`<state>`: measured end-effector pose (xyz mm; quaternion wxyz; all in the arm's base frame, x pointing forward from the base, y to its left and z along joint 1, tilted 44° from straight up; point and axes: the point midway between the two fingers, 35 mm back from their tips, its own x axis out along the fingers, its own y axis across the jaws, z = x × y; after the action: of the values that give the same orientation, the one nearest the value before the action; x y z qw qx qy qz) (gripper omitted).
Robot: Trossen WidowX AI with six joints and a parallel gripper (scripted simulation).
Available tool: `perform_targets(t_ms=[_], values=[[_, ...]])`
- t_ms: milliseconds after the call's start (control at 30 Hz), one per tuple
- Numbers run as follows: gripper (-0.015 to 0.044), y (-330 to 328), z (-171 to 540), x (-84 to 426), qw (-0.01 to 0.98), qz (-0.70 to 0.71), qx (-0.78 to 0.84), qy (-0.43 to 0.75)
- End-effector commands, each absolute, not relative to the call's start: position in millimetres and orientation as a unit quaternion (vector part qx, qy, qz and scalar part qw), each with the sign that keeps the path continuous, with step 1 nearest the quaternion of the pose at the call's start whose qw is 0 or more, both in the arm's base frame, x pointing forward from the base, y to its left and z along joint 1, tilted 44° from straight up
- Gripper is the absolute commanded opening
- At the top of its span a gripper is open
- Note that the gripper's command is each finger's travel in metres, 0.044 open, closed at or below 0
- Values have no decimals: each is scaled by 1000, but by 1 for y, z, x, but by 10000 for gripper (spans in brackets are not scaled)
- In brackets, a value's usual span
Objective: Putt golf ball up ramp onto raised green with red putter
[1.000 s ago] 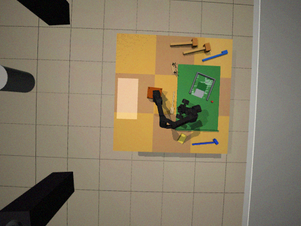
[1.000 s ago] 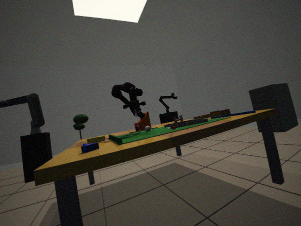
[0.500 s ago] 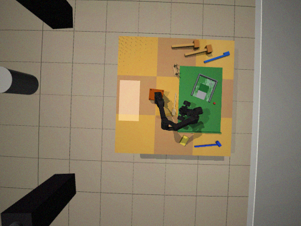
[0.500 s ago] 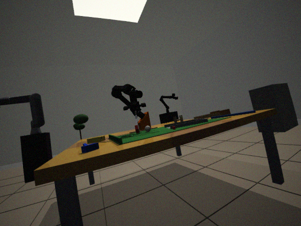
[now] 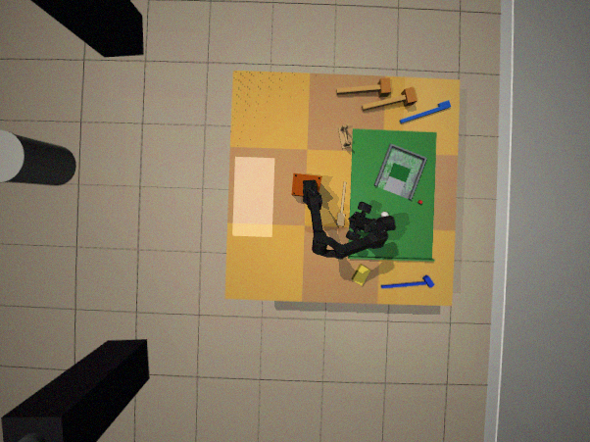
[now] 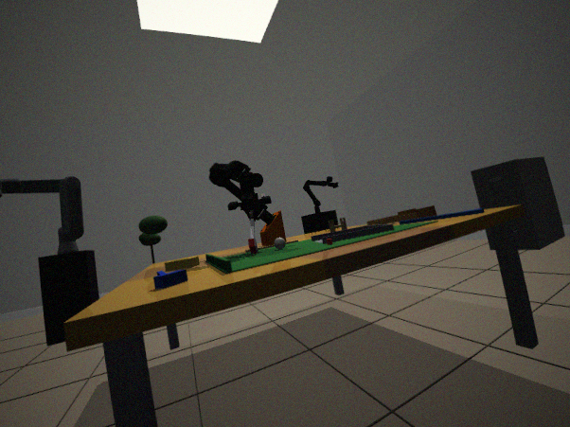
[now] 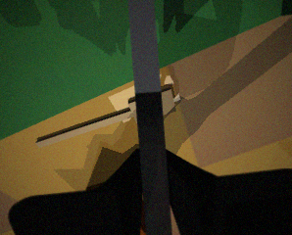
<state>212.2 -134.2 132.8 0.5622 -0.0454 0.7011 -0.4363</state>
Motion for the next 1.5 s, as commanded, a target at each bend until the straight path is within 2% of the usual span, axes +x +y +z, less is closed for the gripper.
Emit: perform_targets(t_ms=[0, 200, 400, 533, 1133, 1467], values=[[0, -138, 137, 210, 563, -434, -50, 701], [0, -131, 128, 217, 563, -435, -45, 701], [0, -77, 71, 257, 566, -431, -45, 702], [0, -51, 45, 267, 564, -432, -48, 702], [0, -11, 88, 275, 564, -431, -47, 702], [0, -16, 82, 274, 565, -429, -49, 703]])
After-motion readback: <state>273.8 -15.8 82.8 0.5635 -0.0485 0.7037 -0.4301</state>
